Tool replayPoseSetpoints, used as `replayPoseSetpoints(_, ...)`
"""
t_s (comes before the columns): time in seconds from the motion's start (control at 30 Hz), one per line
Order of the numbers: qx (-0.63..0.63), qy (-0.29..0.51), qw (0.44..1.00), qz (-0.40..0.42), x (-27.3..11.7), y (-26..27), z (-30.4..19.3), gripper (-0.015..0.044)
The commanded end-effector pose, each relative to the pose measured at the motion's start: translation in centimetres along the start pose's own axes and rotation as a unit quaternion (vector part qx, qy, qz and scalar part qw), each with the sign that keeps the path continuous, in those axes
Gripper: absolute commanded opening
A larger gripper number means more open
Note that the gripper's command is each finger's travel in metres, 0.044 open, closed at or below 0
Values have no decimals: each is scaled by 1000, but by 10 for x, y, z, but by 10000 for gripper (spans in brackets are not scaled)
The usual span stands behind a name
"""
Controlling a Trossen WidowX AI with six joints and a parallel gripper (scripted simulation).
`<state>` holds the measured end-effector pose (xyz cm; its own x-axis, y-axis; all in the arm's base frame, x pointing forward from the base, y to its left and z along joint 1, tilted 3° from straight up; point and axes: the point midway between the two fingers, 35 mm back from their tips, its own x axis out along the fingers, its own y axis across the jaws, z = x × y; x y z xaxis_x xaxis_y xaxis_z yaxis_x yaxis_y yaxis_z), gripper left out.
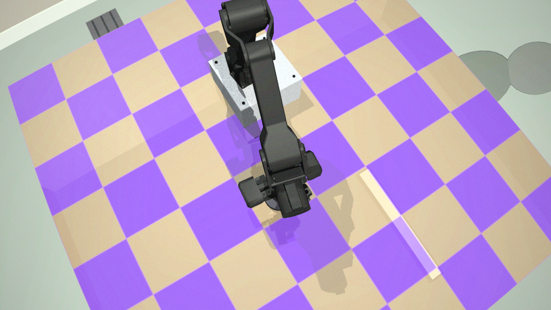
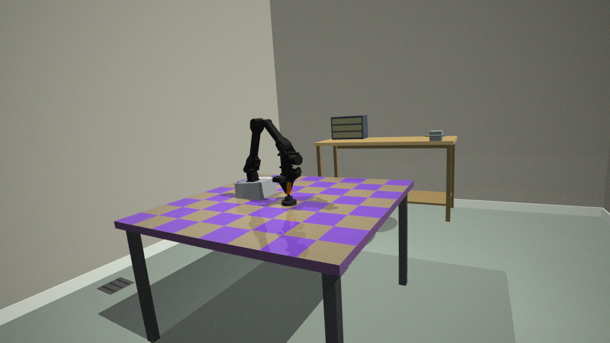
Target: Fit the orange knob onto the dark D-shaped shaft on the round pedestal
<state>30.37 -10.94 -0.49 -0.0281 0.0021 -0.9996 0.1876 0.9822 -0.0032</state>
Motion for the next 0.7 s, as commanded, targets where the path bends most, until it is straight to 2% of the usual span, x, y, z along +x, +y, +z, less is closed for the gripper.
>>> replayPoseSetpoints(0.0, 0, -1, 1000, -2, -1, -2, 1, 0)
replayPoseSetpoints(0.67, 0, -1, 1000, -2, 3, -1, 0, 0)
